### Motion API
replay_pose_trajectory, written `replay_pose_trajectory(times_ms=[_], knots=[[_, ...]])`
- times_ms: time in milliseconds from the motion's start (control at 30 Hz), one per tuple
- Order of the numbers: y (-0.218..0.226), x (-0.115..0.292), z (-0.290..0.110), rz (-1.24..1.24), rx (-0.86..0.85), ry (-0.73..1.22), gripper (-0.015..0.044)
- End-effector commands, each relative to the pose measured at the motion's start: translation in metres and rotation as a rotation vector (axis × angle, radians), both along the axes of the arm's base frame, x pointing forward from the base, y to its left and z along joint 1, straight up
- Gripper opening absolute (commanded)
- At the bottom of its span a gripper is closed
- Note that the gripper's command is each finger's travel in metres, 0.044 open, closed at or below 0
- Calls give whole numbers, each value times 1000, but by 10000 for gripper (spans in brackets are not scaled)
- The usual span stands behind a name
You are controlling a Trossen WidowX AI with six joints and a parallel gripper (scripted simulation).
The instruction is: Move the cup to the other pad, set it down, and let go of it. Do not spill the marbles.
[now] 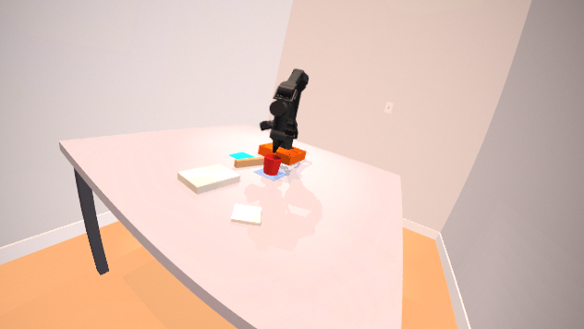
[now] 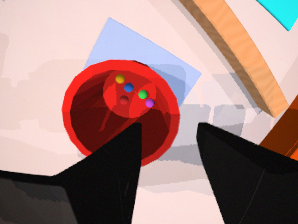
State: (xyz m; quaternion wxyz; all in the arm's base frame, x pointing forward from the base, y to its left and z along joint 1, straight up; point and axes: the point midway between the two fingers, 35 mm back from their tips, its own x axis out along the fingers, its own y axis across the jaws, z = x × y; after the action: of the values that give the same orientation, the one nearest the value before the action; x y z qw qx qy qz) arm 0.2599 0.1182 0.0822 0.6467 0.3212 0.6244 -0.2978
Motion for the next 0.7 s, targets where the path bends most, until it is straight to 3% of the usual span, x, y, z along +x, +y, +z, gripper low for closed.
replay_pose_trajectory(times_ms=[0,667], knots=[[0,-2,-11,-3,-2,17,148],[0,-1,-43,-3,-3,18,148]])
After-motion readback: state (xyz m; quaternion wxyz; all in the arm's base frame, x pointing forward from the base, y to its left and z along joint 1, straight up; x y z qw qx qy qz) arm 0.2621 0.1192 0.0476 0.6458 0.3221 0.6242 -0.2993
